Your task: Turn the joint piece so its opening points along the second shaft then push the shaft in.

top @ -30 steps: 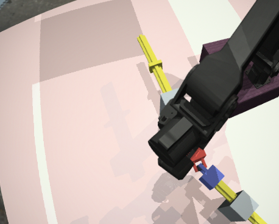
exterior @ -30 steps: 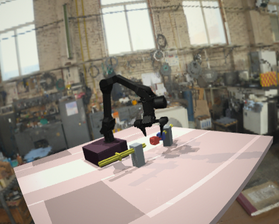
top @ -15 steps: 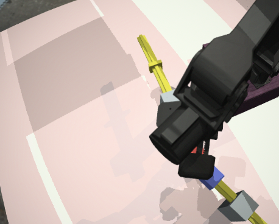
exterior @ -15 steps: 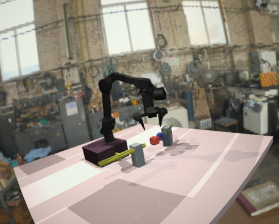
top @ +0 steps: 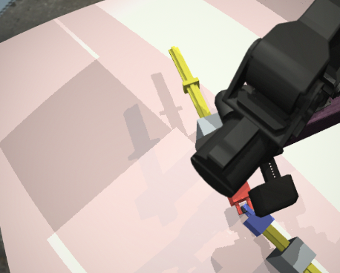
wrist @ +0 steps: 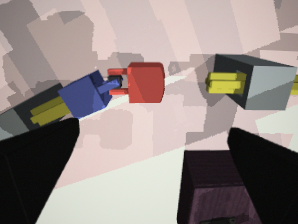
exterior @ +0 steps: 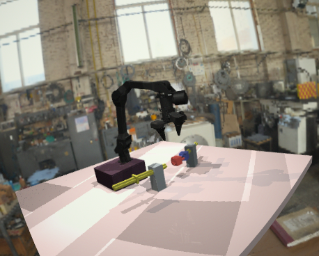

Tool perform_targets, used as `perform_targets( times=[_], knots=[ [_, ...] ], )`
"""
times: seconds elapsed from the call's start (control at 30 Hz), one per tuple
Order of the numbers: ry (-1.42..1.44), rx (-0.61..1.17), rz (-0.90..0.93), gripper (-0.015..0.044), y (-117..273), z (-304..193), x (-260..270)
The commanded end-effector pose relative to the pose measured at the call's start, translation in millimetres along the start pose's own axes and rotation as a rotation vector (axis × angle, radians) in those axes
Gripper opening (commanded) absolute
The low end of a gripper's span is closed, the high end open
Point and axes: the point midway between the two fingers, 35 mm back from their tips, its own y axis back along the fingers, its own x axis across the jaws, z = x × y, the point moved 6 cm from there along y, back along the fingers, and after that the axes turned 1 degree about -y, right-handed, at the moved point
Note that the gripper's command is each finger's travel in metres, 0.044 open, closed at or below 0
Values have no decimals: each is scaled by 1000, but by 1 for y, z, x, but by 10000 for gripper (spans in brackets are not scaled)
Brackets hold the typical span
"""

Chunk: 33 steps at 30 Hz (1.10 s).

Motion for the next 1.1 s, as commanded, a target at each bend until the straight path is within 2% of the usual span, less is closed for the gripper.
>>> perform_targets(
  times=[0.0,0.27,1.07],
  knots=[
    [61,-5,-7,440,7,-1,-1],
    [21,2,4,440,3,0,-2],
    [-758,177,200,440,-32,13,-66]
  ],
)
